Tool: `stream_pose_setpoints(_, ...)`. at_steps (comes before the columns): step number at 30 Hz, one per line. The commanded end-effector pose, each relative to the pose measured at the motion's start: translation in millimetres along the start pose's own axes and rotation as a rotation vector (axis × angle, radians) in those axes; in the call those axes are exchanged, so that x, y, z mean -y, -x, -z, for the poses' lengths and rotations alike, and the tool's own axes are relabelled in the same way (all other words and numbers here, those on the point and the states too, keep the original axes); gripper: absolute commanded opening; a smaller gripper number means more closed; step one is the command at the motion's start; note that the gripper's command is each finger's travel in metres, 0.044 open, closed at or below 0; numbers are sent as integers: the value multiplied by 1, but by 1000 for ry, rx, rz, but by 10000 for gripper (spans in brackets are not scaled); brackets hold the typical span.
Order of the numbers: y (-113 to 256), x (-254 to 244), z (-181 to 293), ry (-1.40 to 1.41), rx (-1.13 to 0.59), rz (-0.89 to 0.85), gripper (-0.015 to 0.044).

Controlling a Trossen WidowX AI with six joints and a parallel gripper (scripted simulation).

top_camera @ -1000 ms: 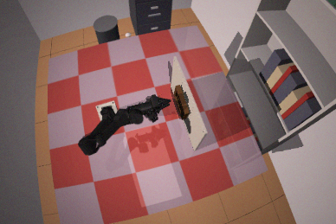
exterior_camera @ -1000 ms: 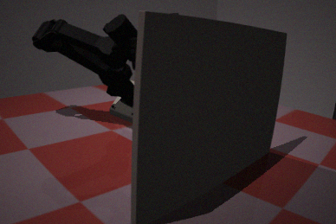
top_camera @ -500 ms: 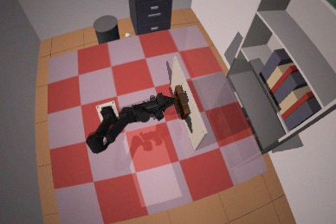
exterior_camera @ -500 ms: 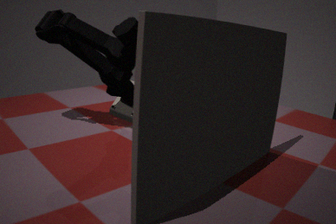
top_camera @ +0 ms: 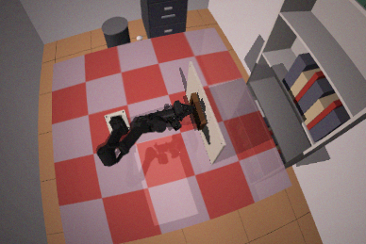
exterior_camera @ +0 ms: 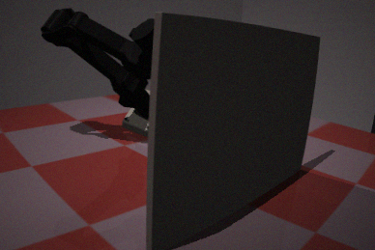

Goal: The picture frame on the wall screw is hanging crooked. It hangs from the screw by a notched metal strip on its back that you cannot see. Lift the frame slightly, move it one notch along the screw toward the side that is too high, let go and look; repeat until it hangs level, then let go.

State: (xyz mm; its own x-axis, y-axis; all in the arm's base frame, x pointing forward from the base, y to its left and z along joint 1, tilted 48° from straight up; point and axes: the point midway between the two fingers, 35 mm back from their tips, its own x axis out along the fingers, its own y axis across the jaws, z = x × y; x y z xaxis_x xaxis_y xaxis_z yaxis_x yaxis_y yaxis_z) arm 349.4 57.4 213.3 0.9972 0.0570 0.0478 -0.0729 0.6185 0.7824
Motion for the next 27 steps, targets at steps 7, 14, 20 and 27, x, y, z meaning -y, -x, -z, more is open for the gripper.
stream_pose_setpoints(7,-16,0,0,1,0,-2,260)
stream_pose_setpoints(14,-26,1,0,1,0,-2,260)
stream_pose_setpoints(20,-26,1,0,1,0,-2,260)
stream_pose_setpoints(27,-26,1,0,1,0,-2,129)
